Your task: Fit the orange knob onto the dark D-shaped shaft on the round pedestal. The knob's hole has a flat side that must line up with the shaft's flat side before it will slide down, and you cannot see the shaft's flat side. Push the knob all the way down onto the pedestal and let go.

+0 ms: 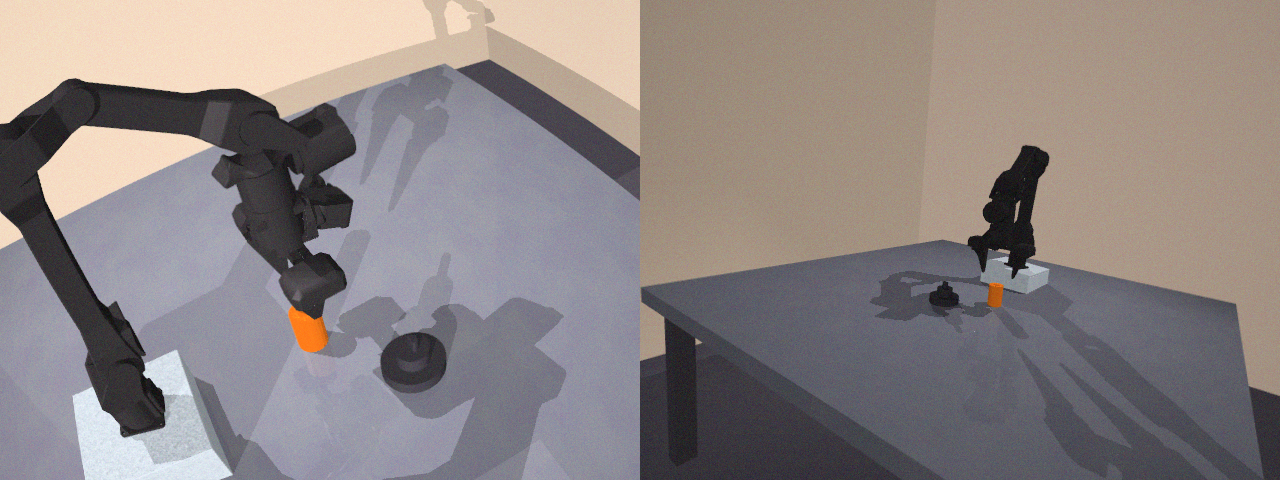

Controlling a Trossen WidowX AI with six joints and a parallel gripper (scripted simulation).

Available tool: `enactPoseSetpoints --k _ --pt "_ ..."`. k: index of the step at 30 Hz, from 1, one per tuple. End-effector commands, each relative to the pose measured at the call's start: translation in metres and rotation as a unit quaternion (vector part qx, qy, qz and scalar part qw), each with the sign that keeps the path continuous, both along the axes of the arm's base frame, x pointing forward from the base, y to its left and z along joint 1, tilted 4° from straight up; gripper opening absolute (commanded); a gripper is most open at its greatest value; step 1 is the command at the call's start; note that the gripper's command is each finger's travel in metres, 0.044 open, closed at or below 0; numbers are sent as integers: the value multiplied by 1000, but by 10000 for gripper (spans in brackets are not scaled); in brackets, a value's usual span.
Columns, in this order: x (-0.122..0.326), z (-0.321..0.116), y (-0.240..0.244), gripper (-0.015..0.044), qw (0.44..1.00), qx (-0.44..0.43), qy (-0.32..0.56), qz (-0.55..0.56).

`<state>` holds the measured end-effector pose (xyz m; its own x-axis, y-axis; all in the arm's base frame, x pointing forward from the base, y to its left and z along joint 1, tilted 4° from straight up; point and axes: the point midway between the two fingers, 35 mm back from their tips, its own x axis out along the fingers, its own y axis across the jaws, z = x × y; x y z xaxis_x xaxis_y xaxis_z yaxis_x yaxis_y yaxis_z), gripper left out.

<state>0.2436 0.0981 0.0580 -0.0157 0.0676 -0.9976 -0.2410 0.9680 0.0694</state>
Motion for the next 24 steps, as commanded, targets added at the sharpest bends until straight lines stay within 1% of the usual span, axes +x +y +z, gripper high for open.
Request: enactPoseSetpoints --k 1,6,24 --pt "-2 -14 -1 440 1000 -5 6 -2" --pt "-2 -16 -1 440 1000 -5 6 -2" --pt "-1 -45 2 440 1000 -5 6 -2"
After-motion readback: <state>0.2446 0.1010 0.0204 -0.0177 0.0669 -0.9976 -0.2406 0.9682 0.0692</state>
